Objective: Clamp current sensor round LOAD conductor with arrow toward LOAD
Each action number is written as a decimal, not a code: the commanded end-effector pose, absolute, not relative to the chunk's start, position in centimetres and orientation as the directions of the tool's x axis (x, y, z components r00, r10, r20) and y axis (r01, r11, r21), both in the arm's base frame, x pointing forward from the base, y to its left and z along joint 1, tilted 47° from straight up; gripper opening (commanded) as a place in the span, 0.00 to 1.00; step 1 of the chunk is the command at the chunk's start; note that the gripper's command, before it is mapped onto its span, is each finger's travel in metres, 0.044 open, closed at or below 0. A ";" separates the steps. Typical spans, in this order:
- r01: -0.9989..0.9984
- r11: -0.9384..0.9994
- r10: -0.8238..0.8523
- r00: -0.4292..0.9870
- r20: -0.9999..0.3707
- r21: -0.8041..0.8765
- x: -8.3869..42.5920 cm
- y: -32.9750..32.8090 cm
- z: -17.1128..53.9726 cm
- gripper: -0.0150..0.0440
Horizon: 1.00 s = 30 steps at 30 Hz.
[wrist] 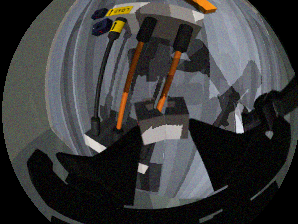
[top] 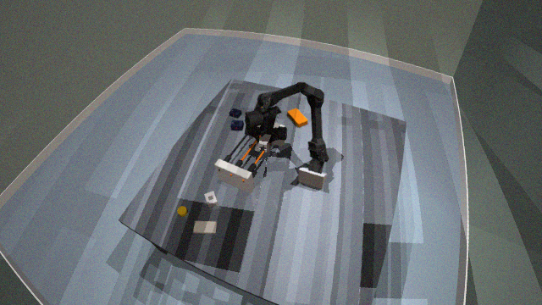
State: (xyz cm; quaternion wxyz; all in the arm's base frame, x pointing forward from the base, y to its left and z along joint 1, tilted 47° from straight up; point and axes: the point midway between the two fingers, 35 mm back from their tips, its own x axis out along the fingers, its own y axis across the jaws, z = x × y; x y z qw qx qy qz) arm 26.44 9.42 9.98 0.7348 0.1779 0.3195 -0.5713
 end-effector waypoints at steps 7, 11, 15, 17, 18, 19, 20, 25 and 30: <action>0.983 0.174 -0.722 0.169 -0.671 0.061 32.2 8.5 10.6 0.25; 0.984 0.127 -0.725 0.177 -0.665 0.123 34.5 7.7 10.9 0.25; 0.980 0.080 -0.731 0.183 -0.658 0.184 36.6 6.7 11.2 0.25; 0.975 0.056 -0.735 0.185 -0.653 0.214 37.7 6.1 11.3 0.25; 0.972 0.044 -0.737 0.186 -0.650 0.229 38.2 5.8 11.4 0.25; 0.970 0.034 -0.738 0.187 -0.648 0.242 38.6 5.6 11.5 0.25; 0.968 0.028 -0.740 0.188 -0.646 0.249 38.9 5.4 11.5 0.25; 0.967 0.026 -0.740 0.188 -0.646 0.252 39.0 5.2 11.3 0.25; 0.967 0.026 -0.740 0.188 -0.646 0.252 39.2 4.6 10.8 0.25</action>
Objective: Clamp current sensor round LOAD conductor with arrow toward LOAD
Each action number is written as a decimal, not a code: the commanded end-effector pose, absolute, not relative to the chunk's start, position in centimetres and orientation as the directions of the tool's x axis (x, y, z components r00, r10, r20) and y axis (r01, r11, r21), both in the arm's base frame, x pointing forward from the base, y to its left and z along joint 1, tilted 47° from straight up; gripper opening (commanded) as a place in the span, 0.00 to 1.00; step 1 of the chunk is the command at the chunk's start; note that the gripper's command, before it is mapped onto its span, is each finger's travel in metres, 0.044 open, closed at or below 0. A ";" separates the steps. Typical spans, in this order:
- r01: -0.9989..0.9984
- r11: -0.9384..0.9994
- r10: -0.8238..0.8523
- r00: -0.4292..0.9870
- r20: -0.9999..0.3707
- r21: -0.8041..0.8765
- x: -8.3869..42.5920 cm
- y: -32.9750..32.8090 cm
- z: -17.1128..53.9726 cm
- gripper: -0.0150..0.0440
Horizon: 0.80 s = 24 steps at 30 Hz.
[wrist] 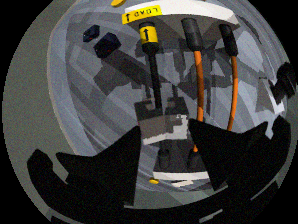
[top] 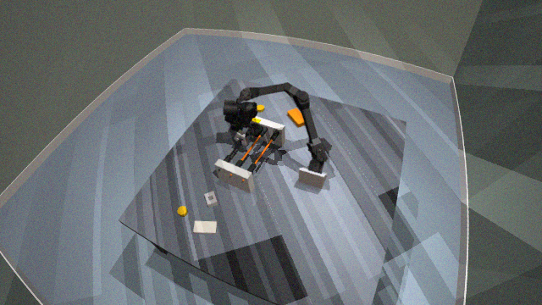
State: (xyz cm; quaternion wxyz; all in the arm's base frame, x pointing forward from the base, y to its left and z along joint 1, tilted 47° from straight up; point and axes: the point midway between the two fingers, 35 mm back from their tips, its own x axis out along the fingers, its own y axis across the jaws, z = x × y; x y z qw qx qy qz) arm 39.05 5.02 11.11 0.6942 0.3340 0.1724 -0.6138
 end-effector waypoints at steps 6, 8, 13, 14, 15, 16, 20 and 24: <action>0.967 0.026 -0.739 0.188 -0.646 0.252 39.5 3.9 10.2 0.25; 0.967 0.026 -0.739 0.188 -0.646 0.252 39.5 3.7 10.0 0.25; 0.967 0.026 -0.740 0.189 -0.646 0.253 39.7 3.0 9.5 0.25; 0.967 0.026 -0.740 0.189 -0.646 0.253 39.7 2.9 9.4 0.25; 0.967 0.026 -0.740 0.189 -0.646 0.253 39.7 2.8 9.3 0.25; 0.967 0.026 -0.740 0.189 -0.646 0.253 39.8 2.7 9.2 0.25; 0.967 0.026 -0.740 0.189 -0.645 0.253 39.9 2.2 8.7 0.25; 0.967 0.026 -0.741 0.189 -0.645 0.253 39.9 1.7 8.3 0.25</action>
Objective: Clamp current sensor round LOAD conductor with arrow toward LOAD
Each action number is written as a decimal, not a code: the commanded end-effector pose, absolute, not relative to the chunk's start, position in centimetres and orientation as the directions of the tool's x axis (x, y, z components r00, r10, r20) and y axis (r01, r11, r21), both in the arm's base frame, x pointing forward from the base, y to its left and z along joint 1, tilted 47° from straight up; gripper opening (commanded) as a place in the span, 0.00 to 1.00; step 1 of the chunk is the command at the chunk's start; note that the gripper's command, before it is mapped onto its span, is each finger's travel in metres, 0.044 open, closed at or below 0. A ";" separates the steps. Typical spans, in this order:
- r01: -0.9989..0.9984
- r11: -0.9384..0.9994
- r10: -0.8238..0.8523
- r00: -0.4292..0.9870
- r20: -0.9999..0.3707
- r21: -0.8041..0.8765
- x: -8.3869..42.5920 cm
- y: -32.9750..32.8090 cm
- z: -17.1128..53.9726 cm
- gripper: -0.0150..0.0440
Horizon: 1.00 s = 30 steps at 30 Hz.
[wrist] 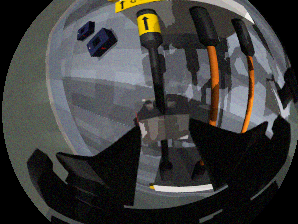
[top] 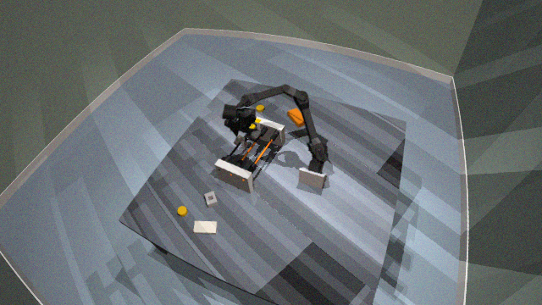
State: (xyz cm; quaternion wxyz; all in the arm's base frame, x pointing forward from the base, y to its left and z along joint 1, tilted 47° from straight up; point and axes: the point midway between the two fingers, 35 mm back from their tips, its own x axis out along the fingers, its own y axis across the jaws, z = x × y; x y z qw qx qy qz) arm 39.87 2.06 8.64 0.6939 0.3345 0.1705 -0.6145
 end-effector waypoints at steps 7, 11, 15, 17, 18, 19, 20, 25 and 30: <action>0.967 0.021 -0.739 0.187 -0.648 0.255 39.9 1.9 8.5 0.25; 0.967 0.021 -0.739 0.187 -0.648 0.255 39.9 1.9 8.5 0.25; 0.967 0.021 -0.739 0.187 -0.648 0.255 39.9 1.9 8.5 0.25; 0.967 0.021 -0.739 0.187 -0.648 0.255 39.9 1.9 8.5 0.25; 0.967 0.021 -0.739 0.187 -0.648 0.255 39.9 1.9 8.5 0.25; 0.967 0.021 -0.739 0.187 -0.648 0.255 39.9 1.9 8.5 0.25; 0.967 0.021 -0.739 0.187 -0.648 0.255 39.9 1.9 8.5 0.25; 0.967 0.021 -0.739 0.187 -0.648 0.255 39.9 1.9 8.5 0.25; 0.967 0.021 -0.739 0.187 -0.648 0.255 39.9 1.9 8.5 0.25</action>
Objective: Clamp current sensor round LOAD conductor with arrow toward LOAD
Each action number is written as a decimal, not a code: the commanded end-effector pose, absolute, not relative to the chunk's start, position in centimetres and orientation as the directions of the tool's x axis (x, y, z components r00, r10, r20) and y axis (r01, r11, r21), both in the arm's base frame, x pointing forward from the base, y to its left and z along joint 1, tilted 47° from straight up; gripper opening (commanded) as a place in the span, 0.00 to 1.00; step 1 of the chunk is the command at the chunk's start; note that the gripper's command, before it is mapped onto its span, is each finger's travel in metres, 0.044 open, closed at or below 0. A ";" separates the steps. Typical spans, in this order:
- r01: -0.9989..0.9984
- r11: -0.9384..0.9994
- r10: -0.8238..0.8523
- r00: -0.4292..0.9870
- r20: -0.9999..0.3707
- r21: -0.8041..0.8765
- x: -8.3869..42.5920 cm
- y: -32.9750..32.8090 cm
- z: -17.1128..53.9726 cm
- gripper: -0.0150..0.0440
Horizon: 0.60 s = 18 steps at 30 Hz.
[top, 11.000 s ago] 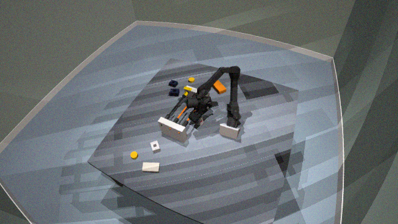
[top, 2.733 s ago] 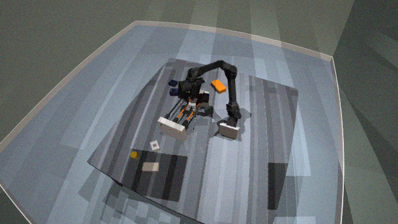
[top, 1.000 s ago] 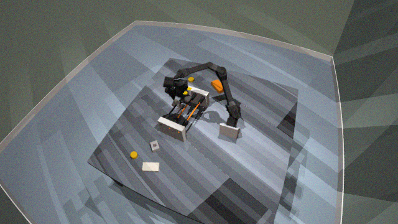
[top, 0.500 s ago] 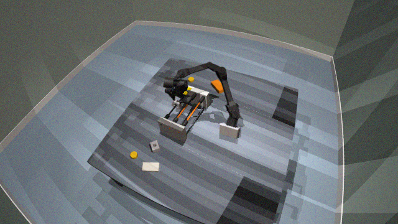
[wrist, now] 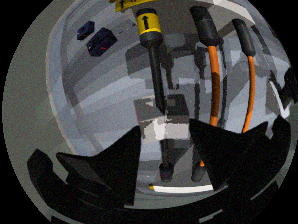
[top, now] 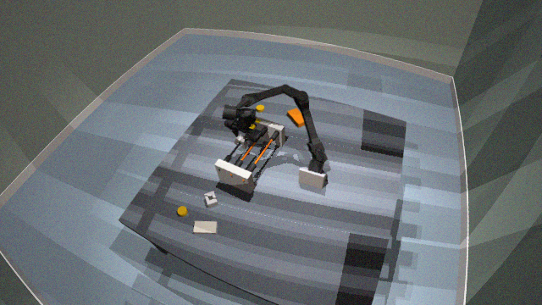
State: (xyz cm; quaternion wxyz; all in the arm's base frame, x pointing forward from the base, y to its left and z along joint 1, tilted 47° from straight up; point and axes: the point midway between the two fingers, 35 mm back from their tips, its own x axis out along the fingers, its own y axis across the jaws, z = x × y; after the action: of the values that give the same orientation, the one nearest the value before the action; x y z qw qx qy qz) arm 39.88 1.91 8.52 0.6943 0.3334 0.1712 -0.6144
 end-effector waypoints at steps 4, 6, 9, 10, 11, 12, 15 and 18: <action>0.967 0.021 -0.739 0.187 -0.648 0.255 39.9 1.9 8.5 0.25; 0.967 0.021 -0.739 0.187 -0.648 0.255 39.9 1.9 8.5 0.25; 0.967 0.021 -0.739 0.187 -0.648 0.255 39.9 1.9 8.5 0.25; 0.967 0.021 -0.739 0.187 -0.648 0.255 39.9 1.9 8.5 0.25; 0.967 0.021 -0.739 0.187 -0.648 0.255 39.9 1.9 8.5 0.25; 0.967 0.021 -0.739 0.187 -0.648 0.255 39.9 1.9 8.5 0.25; 0.967 0.021 -0.739 0.187 -0.648 0.255 39.9 1.9 8.5 0.25; 0.968 0.018 -0.739 0.182 -0.649 0.251 39.9 1.9 8.5 0.25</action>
State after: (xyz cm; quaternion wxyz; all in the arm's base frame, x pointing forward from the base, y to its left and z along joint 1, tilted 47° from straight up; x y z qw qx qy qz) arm 39.88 1.91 8.52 0.6943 0.3327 0.1716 -0.6147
